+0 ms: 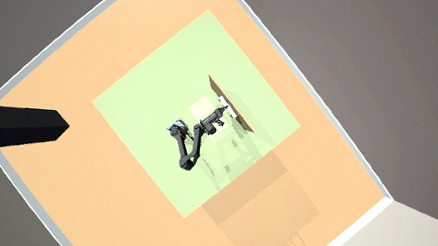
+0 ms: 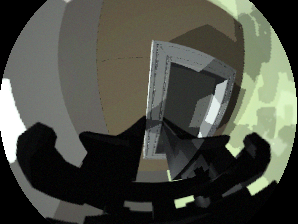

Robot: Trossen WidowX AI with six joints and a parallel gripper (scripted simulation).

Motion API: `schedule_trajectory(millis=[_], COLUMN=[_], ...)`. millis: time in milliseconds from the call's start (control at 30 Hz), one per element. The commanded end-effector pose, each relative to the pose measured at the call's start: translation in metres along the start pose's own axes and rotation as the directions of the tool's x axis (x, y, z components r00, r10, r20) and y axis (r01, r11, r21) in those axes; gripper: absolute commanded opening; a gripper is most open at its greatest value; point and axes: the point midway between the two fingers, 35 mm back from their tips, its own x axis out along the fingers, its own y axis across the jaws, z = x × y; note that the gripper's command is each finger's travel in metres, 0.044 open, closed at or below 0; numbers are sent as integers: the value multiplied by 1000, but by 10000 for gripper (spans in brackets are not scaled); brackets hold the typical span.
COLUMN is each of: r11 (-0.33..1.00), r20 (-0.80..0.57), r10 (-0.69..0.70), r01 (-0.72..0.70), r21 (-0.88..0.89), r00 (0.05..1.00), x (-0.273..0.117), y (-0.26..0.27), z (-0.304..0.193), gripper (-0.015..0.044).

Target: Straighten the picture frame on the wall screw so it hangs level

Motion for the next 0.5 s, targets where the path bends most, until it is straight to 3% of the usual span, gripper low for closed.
schedule_trajectory(millis=[0, 300, 467], r11=[1000, 998, 999], r20=[2, 3, 1], r10=[0, 1, 0], r01=[0, -1, 0], r21=[-25, -67, -50], r00=[1000, 1000, 1000], x=[0, 0, 0], y=[0, 0, 0], z=[0, 0, 0], gripper=[0, 0, 131])
